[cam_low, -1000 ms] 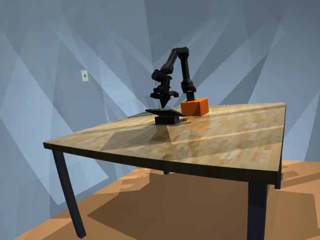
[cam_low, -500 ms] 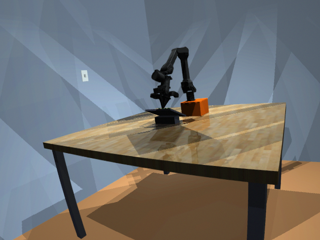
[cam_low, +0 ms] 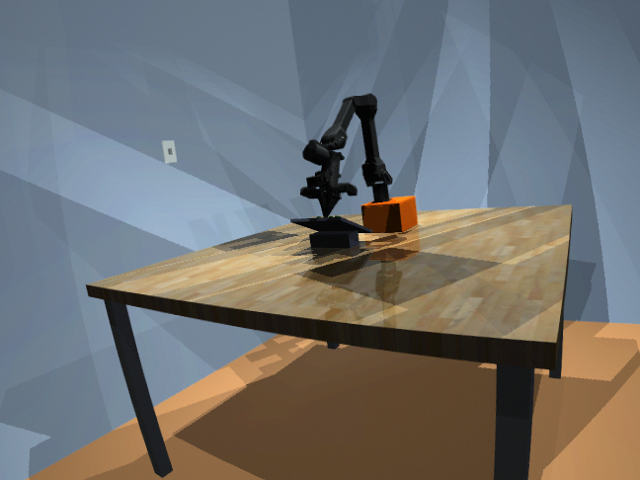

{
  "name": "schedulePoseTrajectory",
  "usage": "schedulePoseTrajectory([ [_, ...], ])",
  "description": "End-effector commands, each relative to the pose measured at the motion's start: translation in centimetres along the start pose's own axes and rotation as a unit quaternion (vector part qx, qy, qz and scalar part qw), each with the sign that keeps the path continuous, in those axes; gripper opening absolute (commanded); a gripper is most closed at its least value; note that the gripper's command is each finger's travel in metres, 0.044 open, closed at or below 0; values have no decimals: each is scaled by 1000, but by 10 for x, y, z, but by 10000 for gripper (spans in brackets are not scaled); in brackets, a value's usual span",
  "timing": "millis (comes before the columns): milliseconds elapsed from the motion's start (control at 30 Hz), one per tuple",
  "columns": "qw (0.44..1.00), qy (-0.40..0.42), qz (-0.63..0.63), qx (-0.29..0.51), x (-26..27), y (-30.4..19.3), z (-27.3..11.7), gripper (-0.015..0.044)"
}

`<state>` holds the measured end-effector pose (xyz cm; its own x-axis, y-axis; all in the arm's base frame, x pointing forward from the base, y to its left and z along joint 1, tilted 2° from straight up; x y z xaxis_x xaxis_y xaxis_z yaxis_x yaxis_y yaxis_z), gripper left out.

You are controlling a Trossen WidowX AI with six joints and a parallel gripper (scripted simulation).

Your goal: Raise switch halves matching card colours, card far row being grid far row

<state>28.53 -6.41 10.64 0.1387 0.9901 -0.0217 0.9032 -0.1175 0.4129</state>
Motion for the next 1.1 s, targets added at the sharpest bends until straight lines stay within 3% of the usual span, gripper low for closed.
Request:
schedulePoseTrajectory([
  [0, 1000, 1, -1, 1, 0, -1, 1, 0],
  [233, 1000, 0, 0, 0, 0, 0, -1, 0],
  [467, 1000, 1, -1, -11, 0, -5, -63, 0],
  [900, 1000, 3, 0, -9, 48, -44, -60, 0],
  [1067, 1000, 3, 0, 3, 48, -41, -27, 0],
])
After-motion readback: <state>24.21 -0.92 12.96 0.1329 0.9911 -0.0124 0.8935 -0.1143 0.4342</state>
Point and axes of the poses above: the point midway between the two fingers, 35 mm back from their tips, its own z axis out along the fingers, its own x axis across the jaws, y = z × x, the point moved 7 cm from there along -z, back along the fingers, and after that the axes turned 1 degree about -z, right-handed, at the moved point
